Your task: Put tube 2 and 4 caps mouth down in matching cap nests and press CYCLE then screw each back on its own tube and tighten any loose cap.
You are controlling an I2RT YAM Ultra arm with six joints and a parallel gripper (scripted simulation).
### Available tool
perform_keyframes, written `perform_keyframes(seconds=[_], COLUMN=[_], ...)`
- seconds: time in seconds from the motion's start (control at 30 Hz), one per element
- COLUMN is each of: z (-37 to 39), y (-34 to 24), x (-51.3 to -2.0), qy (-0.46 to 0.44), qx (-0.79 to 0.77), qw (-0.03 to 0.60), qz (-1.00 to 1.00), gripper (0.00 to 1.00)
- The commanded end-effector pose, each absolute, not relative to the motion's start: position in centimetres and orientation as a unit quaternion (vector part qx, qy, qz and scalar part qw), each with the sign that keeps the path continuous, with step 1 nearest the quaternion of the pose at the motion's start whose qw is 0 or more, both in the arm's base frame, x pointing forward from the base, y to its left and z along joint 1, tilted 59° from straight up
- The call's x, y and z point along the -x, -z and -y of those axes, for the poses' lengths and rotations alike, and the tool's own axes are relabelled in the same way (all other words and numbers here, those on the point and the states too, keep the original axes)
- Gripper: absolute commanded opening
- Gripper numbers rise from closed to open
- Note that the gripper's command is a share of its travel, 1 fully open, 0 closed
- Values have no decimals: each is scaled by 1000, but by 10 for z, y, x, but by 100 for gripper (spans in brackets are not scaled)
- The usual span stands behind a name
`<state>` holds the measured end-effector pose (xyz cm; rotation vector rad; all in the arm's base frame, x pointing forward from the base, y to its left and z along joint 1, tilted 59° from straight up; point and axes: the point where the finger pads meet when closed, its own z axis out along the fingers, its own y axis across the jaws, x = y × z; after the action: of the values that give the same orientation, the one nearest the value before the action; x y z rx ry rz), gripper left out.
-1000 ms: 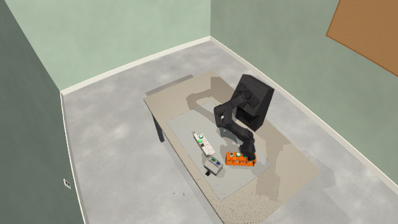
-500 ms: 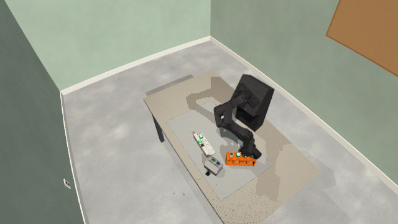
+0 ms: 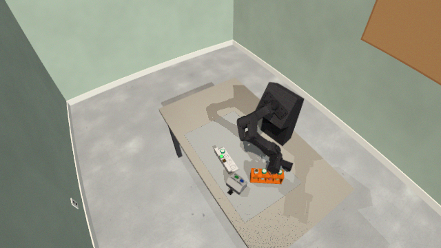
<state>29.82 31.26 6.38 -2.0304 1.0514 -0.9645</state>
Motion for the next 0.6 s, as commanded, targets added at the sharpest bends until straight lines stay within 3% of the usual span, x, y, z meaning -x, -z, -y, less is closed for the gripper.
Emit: perform_keyframes(seconds=[0.0,0.3,0.33,0.57], z=[-315,-315,-315,-315], y=[-66,-66,-66,-66], x=[-296,-296,-296,-296], qy=[398,411,411,411], qx=[810,825,825,825], qw=[289,270,270,270], qz=[-320,-280,-280,-280], gripper=[49,49,0,0])
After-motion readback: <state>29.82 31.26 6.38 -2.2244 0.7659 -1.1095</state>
